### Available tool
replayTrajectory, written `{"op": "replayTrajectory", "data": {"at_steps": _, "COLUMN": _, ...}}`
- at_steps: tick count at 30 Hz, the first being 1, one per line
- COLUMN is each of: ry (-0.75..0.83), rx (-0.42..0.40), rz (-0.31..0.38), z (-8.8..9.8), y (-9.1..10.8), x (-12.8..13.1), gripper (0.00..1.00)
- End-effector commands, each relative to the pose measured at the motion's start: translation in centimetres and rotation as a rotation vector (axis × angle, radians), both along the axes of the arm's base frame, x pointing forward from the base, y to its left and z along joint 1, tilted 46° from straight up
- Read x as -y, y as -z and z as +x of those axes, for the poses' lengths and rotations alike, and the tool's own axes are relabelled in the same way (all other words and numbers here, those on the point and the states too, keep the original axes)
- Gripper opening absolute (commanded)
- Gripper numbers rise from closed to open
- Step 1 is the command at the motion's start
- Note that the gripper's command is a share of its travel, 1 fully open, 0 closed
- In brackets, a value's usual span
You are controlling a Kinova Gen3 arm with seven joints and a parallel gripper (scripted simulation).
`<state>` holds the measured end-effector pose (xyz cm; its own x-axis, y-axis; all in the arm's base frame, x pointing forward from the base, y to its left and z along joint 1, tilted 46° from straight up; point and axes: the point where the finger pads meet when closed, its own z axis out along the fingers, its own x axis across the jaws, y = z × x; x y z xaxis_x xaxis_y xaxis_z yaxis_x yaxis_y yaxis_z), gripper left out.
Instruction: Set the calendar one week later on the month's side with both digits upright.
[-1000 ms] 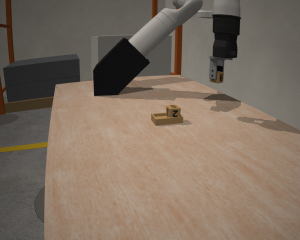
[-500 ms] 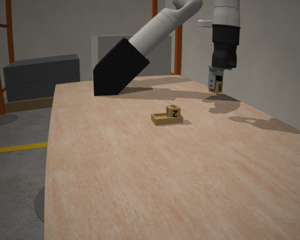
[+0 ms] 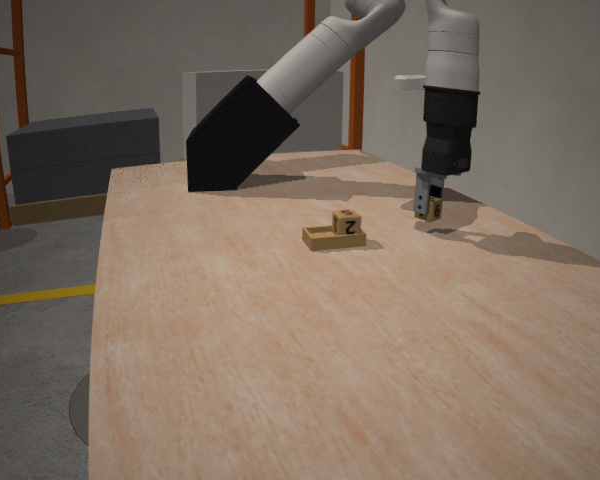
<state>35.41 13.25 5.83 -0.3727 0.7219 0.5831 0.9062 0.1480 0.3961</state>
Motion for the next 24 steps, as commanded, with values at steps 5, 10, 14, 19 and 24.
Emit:
{"op": "replayTrajectory", "data": {"at_steps": 5, "ry": -0.014, "rx": -0.006, "rz": 0.009, "z": -0.26, "y": 0.95, "x": -1.30, "gripper": 0.57}}
{"op": "replayTrajectory", "data": {"at_steps": 10, "ry": -0.020, "rx": -0.006, "rz": 0.015, "z": -0.34, "y": 0.80, "x": -1.63, "gripper": 0.57}}
{"op": "replayTrajectory", "data": {"at_steps": 14, "ry": -0.020, "rx": -0.006, "rz": 0.016, "z": -0.35, "y": 0.80, "x": -1.64, "gripper": 0.57}}
{"op": "replayTrajectory", "data": {"at_steps": 19, "ry": -0.020, "rx": -0.006, "rz": 0.016, "z": -0.35, "y": 0.80, "x": -1.64, "gripper": 0.57}}
{"op": "replayTrajectory", "data": {"at_steps": 24, "ry": -0.020, "rx": -0.006, "rz": 0.016, "z": -0.35, "y": 0.80, "x": -1.64, "gripper": 0.57}}
